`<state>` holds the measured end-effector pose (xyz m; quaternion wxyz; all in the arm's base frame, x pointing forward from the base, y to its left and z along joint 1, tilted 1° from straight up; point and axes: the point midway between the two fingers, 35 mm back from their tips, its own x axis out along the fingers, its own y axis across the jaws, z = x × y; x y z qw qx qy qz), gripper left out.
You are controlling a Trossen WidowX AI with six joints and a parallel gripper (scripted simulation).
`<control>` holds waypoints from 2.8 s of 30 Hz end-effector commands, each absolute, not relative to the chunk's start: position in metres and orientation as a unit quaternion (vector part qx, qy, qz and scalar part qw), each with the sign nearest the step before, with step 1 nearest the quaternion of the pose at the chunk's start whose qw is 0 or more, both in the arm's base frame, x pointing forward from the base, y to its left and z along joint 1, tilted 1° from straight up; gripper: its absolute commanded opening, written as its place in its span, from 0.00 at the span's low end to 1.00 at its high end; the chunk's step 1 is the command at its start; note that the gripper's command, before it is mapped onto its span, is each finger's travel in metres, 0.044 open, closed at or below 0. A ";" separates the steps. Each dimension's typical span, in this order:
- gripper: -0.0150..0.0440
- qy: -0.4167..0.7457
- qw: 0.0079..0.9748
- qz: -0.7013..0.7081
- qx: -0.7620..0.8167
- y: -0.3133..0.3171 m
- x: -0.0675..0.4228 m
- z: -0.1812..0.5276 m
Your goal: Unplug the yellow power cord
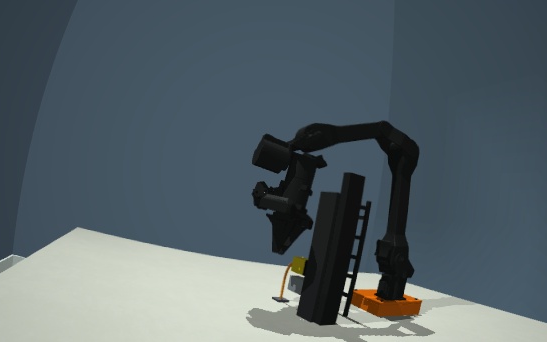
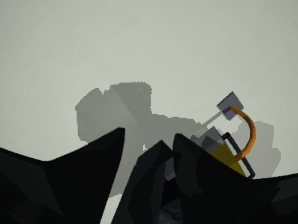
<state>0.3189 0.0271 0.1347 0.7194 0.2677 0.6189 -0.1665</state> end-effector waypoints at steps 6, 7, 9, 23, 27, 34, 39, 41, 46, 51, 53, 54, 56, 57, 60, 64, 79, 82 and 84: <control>0.53 0.549 0.573 -0.420 0.440 -0.047 0.267 0.125; 0.53 0.549 0.573 -0.420 0.440 -0.047 0.267 0.125; 0.53 0.549 0.573 -0.420 0.440 -0.047 0.267 0.125; 0.53 0.549 0.573 -0.420 0.441 -0.039 0.267 0.125; 0.53 0.549 0.573 -0.419 0.441 -0.032 0.265 0.125; 0.53 0.549 0.573 -0.419 0.441 -0.021 0.262 0.125; 0.53 0.550 0.572 -0.419 0.441 -0.014 0.259 0.125; 0.53 0.550 0.572 -0.419 0.441 -0.011 0.258 0.125; 0.53 0.550 0.572 -0.419 0.441 -0.008 0.257 0.124; 0.53 0.550 0.572 -0.419 0.441 -0.008 0.257 0.118; 0.53 0.550 0.572 -0.419 0.441 -0.008 0.257 0.115; 0.53 0.550 0.572 -0.419 0.441 -0.008 0.257 0.114; 0.53 0.550 0.572 -0.419 0.441 -0.008 0.257 0.113; 0.53 0.550 0.572 -0.419 0.441 -0.008 0.257 0.113; 0.48 0.551 0.573 -0.416 0.442 -0.008 0.258 0.115; 0.34 0.551 0.573 -0.416 0.442 -0.008 0.258 0.115; 0.25 0.551 0.573 -0.416 0.442 -0.015 0.261 0.115; 0.25 0.551 0.573 -0.417 0.442 -0.019 0.263 0.115; 0.25 0.550 0.573 -0.417 0.442 -0.022 0.264 0.116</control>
